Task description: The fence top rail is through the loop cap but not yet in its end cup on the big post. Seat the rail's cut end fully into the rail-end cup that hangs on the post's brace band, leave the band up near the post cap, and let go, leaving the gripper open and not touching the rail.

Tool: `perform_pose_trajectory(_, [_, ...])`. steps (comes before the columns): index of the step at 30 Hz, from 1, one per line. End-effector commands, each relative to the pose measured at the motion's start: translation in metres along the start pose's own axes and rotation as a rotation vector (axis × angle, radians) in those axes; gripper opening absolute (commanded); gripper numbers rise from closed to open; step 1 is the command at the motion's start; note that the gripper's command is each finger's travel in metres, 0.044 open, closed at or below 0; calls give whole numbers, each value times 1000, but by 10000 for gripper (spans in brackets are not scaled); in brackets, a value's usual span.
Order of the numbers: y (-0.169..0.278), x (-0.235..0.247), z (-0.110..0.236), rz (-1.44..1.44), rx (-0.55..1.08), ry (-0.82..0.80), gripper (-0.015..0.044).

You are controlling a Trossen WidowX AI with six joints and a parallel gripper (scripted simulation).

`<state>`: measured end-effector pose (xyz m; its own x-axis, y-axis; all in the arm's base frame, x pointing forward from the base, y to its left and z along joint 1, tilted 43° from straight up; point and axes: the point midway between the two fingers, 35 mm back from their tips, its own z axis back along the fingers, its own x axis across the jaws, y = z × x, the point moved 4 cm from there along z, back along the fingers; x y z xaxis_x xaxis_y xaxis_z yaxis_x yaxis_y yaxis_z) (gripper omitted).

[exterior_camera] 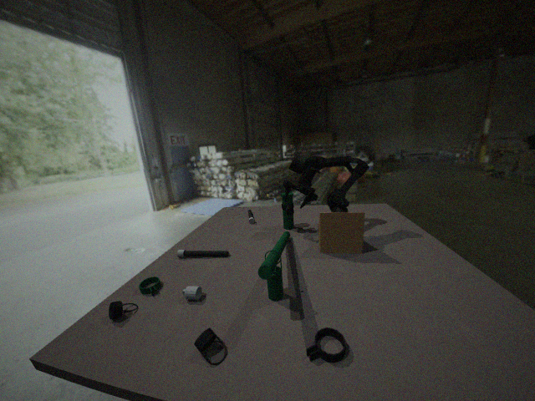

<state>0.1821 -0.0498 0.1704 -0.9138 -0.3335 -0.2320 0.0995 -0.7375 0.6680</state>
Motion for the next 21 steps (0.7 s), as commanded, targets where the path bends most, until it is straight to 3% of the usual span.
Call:
perform_pose_trajectory(1, [-1, 0, -6, 5, -4, -2, 440])
perform_pose_trajectory(21, [-2, -2, -39, 3, -7, -2, 440])
